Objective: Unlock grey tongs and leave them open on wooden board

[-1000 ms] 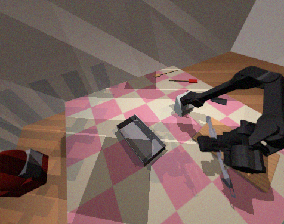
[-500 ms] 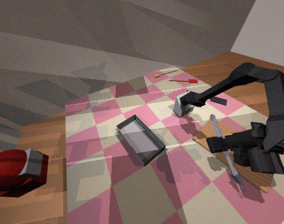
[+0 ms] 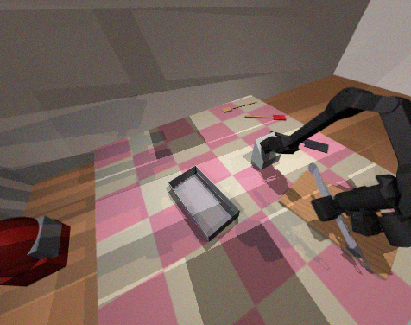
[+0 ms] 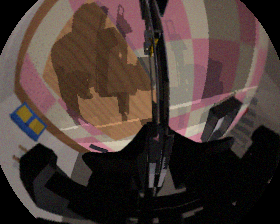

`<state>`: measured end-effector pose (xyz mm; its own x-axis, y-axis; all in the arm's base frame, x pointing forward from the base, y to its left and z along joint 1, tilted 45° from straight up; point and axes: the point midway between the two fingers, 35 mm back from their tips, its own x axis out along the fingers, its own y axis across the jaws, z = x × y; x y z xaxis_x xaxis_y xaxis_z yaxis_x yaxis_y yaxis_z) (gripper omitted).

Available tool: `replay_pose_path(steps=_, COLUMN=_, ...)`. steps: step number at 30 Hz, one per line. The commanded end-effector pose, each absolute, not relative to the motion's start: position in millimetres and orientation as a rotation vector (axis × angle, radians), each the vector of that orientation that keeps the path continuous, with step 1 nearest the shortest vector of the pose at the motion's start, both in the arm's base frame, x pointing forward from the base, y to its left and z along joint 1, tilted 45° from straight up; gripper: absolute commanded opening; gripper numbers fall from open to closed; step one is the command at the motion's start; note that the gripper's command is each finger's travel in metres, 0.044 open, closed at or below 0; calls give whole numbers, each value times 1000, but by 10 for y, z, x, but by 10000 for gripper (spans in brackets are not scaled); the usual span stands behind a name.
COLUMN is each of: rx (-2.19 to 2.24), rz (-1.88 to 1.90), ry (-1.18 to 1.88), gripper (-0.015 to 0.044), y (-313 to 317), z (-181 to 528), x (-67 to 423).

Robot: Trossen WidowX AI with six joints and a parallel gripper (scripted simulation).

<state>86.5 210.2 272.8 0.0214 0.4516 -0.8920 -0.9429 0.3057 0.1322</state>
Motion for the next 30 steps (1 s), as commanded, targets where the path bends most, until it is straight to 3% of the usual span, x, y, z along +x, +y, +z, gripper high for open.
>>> replay_pose_path(steps=1, rx=-626, rz=1189, ry=1019, gripper=-150, y=2108, z=2742, x=785)
replay_pose_path(steps=30, rx=-773, rz=1264, ry=809, gripper=-150, y=2118, z=2839, x=131)
